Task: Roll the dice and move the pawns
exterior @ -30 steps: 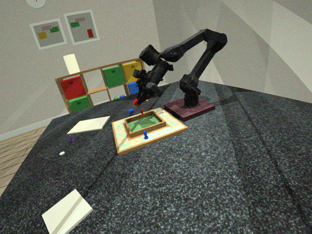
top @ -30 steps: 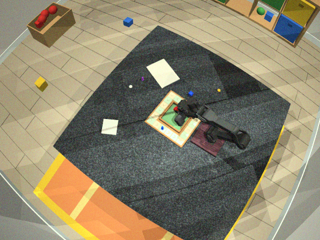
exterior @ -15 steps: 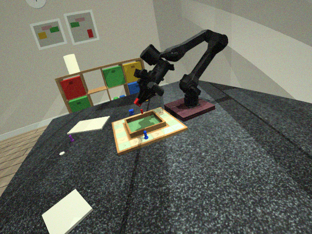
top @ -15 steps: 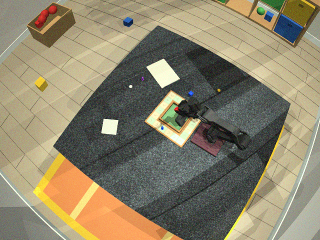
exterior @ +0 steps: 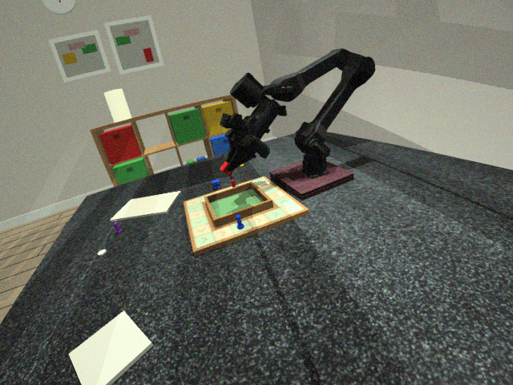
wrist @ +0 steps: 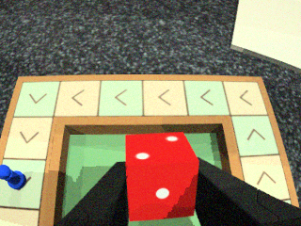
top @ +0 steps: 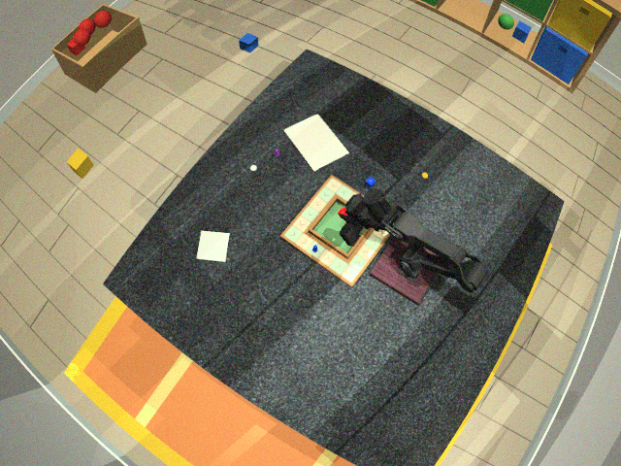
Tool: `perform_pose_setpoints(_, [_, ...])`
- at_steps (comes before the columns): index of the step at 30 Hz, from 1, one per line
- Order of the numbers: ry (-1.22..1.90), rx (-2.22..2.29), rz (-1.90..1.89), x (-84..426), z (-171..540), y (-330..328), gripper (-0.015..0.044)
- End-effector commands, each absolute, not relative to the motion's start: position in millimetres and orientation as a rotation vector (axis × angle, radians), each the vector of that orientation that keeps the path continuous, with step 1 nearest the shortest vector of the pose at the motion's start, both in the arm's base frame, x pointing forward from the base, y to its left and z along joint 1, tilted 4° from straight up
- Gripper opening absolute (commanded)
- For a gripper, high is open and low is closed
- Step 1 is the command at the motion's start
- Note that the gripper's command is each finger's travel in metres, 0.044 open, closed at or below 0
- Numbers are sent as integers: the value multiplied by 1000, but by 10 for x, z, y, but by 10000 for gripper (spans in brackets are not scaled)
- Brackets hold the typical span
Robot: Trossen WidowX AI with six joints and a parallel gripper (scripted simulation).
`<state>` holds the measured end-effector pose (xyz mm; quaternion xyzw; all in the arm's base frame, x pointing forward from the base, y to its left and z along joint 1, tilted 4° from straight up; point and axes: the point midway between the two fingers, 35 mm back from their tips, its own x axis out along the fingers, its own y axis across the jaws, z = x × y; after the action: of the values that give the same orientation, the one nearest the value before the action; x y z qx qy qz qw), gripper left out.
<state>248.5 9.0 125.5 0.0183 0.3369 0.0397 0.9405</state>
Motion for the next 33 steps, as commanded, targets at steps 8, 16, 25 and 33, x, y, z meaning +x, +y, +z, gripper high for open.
perform_pose_setpoints(8, [692, 34, 88, 2475, 1239, 97, 0])
perform_pose_setpoints(16, [692, 34, 88, 2475, 1239, 97, 0])
perform_pose_setpoints(25, [688, 37, 81, 2485, 1254, 90, 0])
perform_pose_setpoints(33, [688, 37, 81, 2485, 1254, 90, 131])
